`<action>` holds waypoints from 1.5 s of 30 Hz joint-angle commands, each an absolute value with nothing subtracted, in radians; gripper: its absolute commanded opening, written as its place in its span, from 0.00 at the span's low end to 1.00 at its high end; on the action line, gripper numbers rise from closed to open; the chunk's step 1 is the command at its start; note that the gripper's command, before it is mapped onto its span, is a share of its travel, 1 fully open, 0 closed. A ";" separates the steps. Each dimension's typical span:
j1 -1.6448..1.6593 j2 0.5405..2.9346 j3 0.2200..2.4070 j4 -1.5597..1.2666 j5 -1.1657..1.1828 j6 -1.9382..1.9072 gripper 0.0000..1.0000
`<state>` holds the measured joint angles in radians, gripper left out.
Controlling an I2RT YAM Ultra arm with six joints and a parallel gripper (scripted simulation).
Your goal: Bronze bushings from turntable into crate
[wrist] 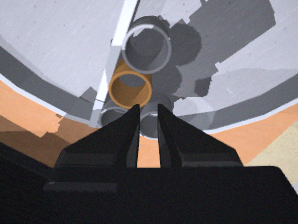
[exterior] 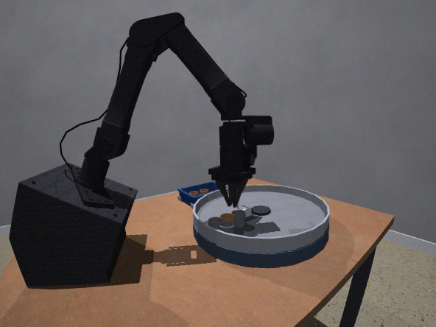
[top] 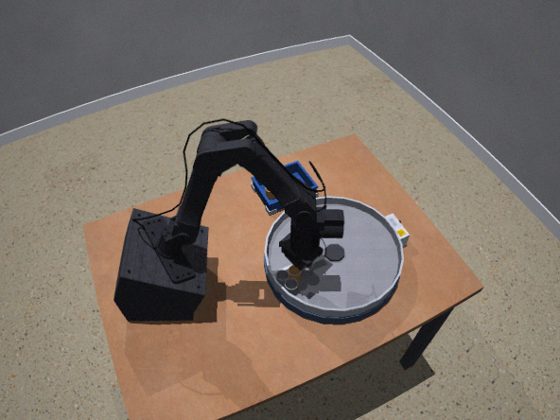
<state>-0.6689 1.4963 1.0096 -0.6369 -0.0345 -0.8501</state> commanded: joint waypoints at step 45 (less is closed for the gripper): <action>-0.671 1.462 1.012 -0.621 -0.048 -0.856 0.15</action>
<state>-0.6689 1.4933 1.0031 -0.6338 -0.0345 -0.8501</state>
